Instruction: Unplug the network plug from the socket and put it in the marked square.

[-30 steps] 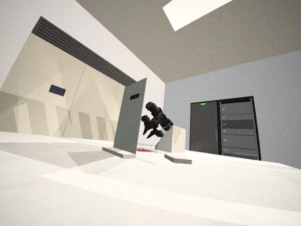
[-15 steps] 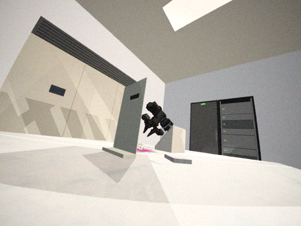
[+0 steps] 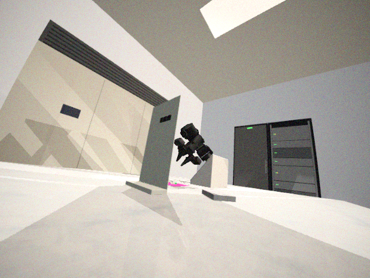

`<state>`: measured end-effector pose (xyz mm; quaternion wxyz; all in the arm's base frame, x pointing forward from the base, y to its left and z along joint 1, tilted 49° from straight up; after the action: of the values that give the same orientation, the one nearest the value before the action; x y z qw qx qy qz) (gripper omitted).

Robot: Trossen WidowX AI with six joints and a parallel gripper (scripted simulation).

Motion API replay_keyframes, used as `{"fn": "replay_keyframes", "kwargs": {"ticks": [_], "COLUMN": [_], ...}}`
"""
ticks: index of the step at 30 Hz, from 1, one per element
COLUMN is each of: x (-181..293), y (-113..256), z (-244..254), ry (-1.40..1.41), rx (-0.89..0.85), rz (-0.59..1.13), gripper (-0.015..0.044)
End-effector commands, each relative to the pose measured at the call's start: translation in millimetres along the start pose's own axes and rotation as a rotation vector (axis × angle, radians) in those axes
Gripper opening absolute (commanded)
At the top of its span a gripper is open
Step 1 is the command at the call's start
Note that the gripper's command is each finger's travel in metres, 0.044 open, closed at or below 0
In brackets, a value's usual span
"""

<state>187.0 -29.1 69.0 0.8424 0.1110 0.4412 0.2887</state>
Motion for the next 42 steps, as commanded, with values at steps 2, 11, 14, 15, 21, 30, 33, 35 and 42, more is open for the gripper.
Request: {"fn": "replay_keyframes", "kwargs": {"ticks": [2,11,14,15,21,30,33,35,42], "x": [-1.5,-4.5,-5.6,-6.0,-3.7,1.0,2.0,2.5,2.9], "y": [4.2,11.2,13.6,14.3,17.0,33.1,39.0,43.2,57.9], "z": [3.7,6.3,7.1,7.4,8.5,21.6,25.9,28.7,38.1], "ry": [-0.01,-0.008,-0.007,-0.007,0.003,0.003,0.005,0.006,0.005], "rx": [-0.008,-0.017,-0.02,-0.021,-0.012,-0.003,-0.001,-0.001,0.0], "rz": [-0.005,-0.009,-0.011,-0.011,-0.003,0.011,0.014,0.016,0.015], "gripper": [0.0156,0.0156,0.0156,0.0156,0.0156,0.0156,0.0156,0.0156,0.0156]}}
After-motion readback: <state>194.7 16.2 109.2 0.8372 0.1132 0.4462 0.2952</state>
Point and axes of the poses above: the point midway between the two fingers, 35 mm back from their tips, its own y axis back along the fingers, its own z axis across the jaws, x = y × z, the point moved 7 cm from there along y, back along the fingers, and after that the axes turned 3 degrees about -y, right-handed, at the moved point
